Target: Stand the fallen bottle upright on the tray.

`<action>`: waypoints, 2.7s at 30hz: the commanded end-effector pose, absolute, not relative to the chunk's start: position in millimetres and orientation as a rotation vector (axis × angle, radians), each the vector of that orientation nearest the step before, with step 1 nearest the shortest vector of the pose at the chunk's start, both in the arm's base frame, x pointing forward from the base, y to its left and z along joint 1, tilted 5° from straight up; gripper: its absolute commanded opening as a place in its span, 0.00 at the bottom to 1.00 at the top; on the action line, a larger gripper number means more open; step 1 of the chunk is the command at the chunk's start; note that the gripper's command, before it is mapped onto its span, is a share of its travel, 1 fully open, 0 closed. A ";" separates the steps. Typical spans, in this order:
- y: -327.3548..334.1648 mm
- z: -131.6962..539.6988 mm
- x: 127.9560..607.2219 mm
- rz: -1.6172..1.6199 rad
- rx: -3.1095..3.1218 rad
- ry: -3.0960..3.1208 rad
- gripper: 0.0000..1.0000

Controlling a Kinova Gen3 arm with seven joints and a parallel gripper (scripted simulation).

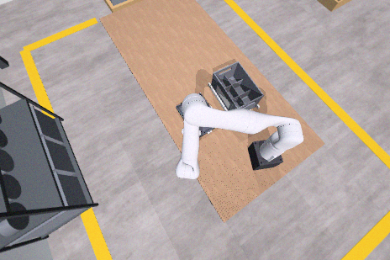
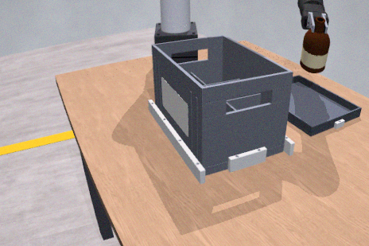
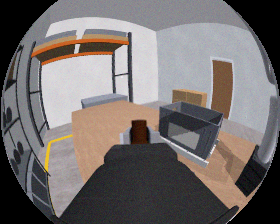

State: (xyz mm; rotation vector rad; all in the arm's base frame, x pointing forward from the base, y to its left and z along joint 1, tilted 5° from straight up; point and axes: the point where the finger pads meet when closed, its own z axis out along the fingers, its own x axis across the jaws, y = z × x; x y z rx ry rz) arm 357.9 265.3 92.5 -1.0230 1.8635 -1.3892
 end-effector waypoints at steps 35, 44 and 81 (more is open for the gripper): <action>268.0 94.1 358.2 -1.384 -1.013 1.854 0.00; 266.0 94.3 358.1 -1.387 -1.016 1.852 0.00; 233.8 95.4 360.9 -1.387 -1.015 1.852 0.00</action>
